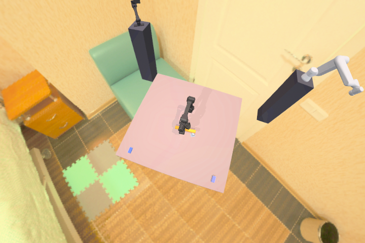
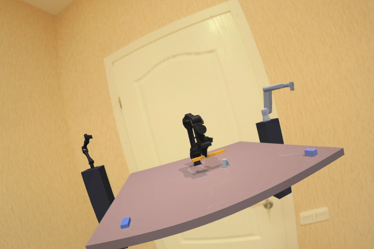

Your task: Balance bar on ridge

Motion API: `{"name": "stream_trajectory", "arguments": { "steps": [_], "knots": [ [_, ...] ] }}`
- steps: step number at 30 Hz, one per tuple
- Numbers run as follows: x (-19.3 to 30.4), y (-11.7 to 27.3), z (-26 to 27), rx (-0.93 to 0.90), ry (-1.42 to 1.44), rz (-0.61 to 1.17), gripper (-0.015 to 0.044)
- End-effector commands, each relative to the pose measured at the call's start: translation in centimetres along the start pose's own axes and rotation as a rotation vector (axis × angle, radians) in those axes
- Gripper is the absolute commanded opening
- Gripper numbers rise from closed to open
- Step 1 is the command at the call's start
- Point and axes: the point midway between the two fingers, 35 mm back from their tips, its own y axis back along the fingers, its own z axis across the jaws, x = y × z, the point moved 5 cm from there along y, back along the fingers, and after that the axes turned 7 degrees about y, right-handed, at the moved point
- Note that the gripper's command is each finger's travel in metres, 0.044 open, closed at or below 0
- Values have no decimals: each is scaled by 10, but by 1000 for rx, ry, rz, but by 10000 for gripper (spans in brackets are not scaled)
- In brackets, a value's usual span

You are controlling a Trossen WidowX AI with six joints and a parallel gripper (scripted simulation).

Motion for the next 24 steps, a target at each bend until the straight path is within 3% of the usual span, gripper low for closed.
{"name": "stream_trajectory", "arguments": {
  "steps": [1,24],
  "knots": [
    [-16,-1,-6,-5,75,1,0],
    [-98,0,-30,-2,410,-7,0]
  ]
}}
